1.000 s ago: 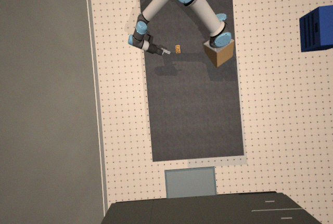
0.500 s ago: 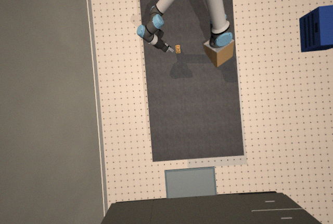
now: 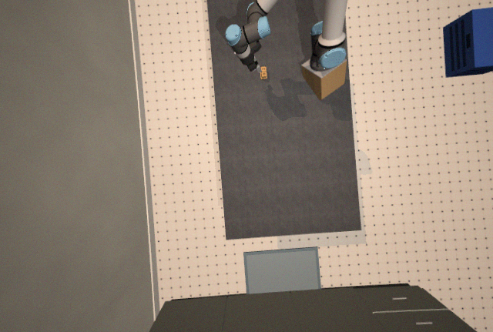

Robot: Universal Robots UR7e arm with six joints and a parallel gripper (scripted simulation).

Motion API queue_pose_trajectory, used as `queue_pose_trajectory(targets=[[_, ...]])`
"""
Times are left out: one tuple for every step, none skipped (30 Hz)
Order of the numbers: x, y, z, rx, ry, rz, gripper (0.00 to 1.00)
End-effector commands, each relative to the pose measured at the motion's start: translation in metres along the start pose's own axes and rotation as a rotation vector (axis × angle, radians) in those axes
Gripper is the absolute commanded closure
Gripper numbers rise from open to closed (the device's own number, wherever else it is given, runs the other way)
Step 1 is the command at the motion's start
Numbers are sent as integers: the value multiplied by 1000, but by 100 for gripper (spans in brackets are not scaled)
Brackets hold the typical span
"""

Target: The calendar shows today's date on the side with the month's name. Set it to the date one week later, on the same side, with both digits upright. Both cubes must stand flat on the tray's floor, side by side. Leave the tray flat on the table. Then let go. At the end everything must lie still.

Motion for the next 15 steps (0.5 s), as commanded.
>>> queue_pose_trajectory(targets=[[-3, 16, -1, -71, 30, -65, 0], [-4, 21, -1, -94, 39, -86, 0], [-4, 26, -1, -116, 47, -107, 0], [-5, 31, -2, -137, 55, -126, 0], [-6, 35, -2, -157, 62, -146, 0], [-7, 40, -3, -176, 68, -164, 0], [-7, 44, -3, -193, 74, -181, 0], [-8, 48, -4, -210, 79, -198, 0], [-9, 51, -4, -226, 84, -213, 0], [-9, 55, -5, -241, 88, -227, 0], [-10, 58, -5, -254, 91, -241, 0], [-10, 61, -6, -267, 95, -253, 0], [-11, 64, -6, -278, 98, -264, 0], [-11, 66, -6, -288, 100, -275, 0], [-11, 68, -7, -297, 102, -284, 0]])
Point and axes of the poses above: the point where the finger pads meet when closed, its own z axis back along the fingers, its own x axis across the jaws, y = z × x, the point moved 9 cm from there along z, back along the fingers, and after that the axes turned 15 degrees about -z, right-handed, at the moved point
